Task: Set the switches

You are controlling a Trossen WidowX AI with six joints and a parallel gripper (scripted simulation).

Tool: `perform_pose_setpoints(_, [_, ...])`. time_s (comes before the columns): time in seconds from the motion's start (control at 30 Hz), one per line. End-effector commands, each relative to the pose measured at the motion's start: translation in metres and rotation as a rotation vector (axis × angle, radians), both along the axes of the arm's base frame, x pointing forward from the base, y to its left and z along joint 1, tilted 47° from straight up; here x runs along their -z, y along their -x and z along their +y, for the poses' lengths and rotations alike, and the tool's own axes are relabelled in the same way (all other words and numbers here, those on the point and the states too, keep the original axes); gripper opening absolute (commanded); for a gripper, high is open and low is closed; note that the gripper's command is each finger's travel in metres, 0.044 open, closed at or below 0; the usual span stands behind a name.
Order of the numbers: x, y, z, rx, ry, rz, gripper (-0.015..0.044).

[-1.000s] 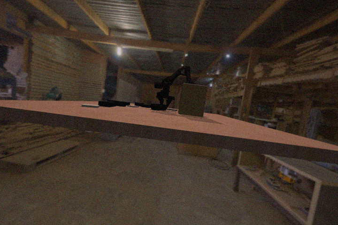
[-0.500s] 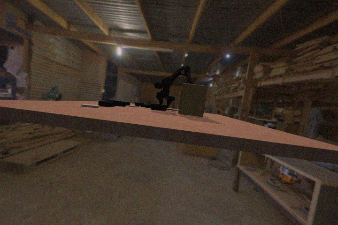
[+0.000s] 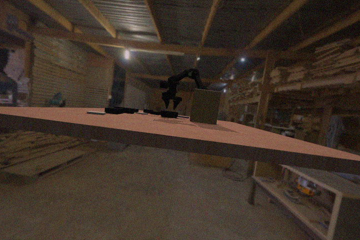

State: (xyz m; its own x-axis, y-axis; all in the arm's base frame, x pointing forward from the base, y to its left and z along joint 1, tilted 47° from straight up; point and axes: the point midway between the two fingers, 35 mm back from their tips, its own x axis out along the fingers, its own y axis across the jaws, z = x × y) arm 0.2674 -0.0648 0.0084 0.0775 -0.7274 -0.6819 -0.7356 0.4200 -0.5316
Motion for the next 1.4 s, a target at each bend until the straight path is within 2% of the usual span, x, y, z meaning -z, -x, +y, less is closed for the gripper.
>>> perform_pose_setpoints(0.0, [0.000,-0.002,0.005,0.012,0.010,0.000,0.0440])
perform_pose_setpoints(0.47, [-0.001,-0.002,0.005,0.011,0.010,0.000,0.0440])
perform_pose_setpoints(0.83, [-0.044,0.036,-0.012,-0.010,-0.002,0.020,0.0440])
perform_pose_setpoints(1.37, [-0.032,0.034,-0.024,-0.010,-0.006,0.021,0.0440])
